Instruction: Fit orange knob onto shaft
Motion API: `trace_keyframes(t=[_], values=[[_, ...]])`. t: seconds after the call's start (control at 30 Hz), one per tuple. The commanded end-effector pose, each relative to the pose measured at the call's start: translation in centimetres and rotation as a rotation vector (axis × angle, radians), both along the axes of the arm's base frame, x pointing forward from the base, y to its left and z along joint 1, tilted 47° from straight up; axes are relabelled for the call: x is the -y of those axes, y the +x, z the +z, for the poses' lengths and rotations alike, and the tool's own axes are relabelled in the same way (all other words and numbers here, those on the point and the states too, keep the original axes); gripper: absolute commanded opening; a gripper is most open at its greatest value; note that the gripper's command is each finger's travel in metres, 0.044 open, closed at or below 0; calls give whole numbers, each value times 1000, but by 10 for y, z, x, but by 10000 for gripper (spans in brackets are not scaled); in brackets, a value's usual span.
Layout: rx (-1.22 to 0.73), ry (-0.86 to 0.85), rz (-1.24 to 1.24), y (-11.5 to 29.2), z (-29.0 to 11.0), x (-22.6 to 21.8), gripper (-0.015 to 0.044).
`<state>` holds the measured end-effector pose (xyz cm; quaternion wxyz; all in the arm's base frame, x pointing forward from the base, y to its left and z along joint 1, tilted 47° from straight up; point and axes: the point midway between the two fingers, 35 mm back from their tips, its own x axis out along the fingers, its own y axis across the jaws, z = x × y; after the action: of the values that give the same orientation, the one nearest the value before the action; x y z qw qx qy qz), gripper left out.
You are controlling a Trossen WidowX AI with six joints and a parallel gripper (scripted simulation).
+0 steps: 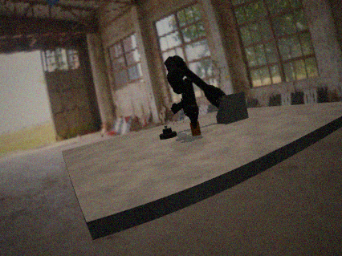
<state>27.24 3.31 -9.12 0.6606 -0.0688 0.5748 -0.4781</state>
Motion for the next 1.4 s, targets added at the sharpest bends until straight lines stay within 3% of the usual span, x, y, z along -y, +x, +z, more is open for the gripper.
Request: trace_keyframes(t=[0.0, 0.47, 0.8, 1.0, 1.17, 1.37], values=[[-7, -7, 2, -2, -5, 7, 440], [-7, -10, 1, -6, -17, 21, 440], [-7, -10, 1, -6, -17, 21, 177], [-7, -10, 1, -6, -17, 21, 137], [-12, -8, 5, -4, -13, 15, 6], [-32, -3, 22, 4, 8, -10, 0]])
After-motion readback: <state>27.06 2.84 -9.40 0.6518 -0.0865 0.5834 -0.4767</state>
